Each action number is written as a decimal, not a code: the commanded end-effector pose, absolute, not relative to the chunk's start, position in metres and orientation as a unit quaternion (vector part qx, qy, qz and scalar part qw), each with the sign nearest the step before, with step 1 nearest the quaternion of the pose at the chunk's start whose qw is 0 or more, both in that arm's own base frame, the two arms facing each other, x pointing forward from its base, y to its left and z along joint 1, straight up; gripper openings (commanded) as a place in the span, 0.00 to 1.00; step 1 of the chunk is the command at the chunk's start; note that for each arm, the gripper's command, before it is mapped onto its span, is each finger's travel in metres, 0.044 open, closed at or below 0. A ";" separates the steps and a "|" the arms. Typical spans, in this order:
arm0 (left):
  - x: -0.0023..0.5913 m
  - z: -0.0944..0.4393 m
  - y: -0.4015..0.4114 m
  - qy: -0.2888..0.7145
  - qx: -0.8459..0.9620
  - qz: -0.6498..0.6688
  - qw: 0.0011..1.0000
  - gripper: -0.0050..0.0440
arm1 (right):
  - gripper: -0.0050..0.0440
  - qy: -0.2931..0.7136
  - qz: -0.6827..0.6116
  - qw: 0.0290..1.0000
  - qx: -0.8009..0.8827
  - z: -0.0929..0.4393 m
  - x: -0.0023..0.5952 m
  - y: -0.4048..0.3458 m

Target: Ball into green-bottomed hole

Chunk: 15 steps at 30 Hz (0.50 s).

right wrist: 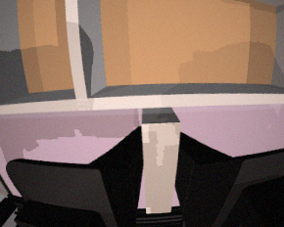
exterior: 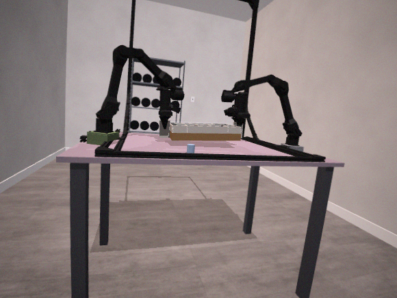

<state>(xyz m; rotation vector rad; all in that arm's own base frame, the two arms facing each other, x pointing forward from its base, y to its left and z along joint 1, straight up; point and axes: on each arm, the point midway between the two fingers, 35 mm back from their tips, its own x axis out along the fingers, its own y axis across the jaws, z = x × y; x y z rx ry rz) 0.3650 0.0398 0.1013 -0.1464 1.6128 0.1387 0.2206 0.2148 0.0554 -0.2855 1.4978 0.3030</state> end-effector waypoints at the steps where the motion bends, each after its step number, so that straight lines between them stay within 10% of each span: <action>1: 0.365 0.101 0.040 0.722 -0.062 0.065 0.686 0.14 | 0.14 0.676 0.133 0.712 -0.132 0.056 0.219 0.214; 12: 0.363 0.053 0.040 0.704 -0.064 0.064 0.704 0.14 | 0.14 0.695 0.133 0.695 -0.133 0.030 0.221 0.214; 15: 0.363 0.053 0.040 0.704 -0.064 0.064 0.704 0.29 | 0.29 0.695 0.133 0.695 -0.133 0.030 0.221 0.214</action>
